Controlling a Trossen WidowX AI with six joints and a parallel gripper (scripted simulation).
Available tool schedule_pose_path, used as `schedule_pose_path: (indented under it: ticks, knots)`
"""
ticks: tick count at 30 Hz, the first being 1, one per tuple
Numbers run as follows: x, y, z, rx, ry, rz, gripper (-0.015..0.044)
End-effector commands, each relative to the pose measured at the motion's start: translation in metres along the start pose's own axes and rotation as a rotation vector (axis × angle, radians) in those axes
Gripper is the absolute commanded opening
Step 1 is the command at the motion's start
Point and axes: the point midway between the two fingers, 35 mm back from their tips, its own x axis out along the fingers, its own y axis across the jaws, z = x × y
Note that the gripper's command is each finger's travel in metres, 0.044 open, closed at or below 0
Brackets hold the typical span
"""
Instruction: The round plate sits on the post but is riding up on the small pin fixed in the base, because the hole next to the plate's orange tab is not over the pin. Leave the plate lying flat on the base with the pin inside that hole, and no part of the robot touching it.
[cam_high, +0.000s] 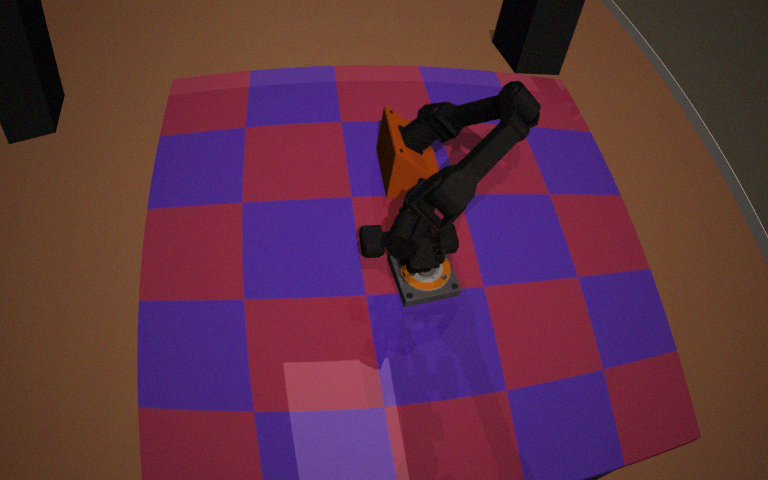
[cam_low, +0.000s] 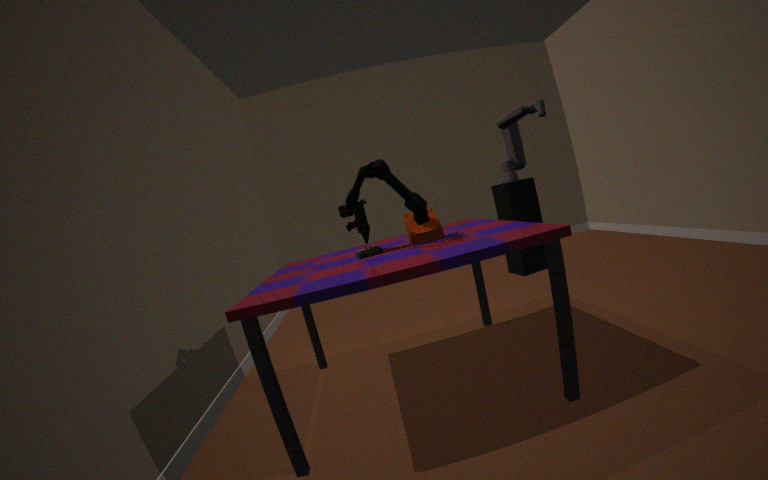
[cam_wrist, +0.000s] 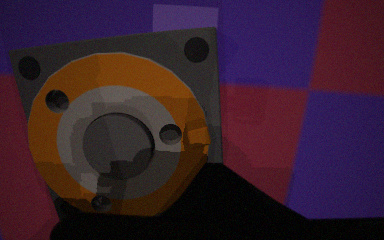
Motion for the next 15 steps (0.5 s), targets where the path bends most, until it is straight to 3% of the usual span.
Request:
schedule_pose_path:
  ticks: [1, 15]
  knots:
    - [0.015, 0.001, -0.003, 0.007, 0.001, 0.008, 0.0000]
    - [0.015, 0.002, 0.011, 0.007, 0.000, 0.008, 0.0000]
